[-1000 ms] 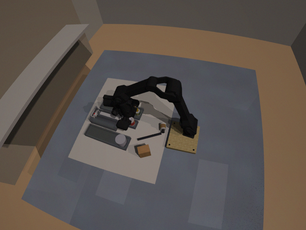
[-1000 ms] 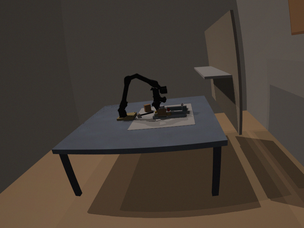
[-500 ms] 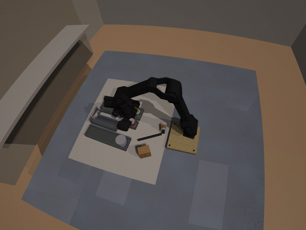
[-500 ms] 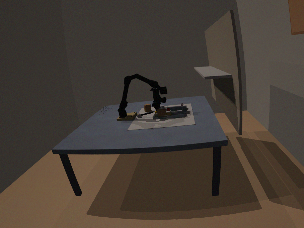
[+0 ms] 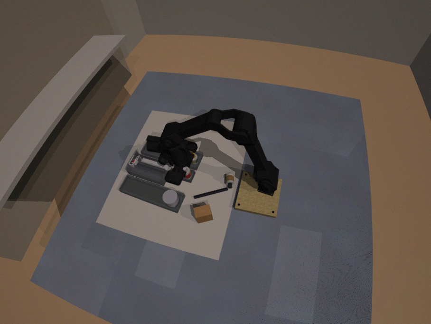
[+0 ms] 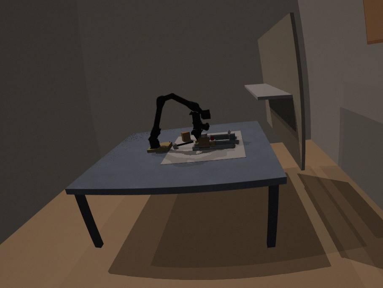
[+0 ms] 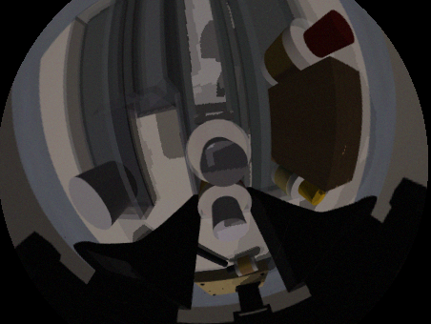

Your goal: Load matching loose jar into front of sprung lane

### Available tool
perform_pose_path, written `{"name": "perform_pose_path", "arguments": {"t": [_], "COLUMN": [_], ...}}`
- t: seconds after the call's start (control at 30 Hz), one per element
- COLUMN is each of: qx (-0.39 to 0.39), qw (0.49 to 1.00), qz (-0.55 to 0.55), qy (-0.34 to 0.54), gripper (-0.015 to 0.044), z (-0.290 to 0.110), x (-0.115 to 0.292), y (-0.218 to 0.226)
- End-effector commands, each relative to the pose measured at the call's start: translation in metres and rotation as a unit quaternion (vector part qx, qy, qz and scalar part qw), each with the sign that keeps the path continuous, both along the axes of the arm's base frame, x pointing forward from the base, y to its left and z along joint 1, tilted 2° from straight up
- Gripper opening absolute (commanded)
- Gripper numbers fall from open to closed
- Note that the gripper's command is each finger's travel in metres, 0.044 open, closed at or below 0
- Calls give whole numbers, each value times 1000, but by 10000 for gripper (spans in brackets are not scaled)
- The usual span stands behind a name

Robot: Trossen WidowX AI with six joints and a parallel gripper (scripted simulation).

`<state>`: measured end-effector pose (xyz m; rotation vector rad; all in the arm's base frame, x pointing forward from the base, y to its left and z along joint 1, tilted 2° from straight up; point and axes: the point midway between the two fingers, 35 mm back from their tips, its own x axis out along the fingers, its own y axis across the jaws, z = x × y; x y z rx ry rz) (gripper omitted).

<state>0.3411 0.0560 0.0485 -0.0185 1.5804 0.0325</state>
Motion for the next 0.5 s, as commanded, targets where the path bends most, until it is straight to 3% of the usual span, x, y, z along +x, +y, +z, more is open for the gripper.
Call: {"name": "perform_pose_path", "arguments": {"t": [0.0, 0.47], "qx": [1, 1], "qw": [1000, 1000], "qz": [0, 0], "qy": [-8, -8], "gripper": [0, 0], "z": [1, 0], "x": [3, 0], "y": [0, 0]}}
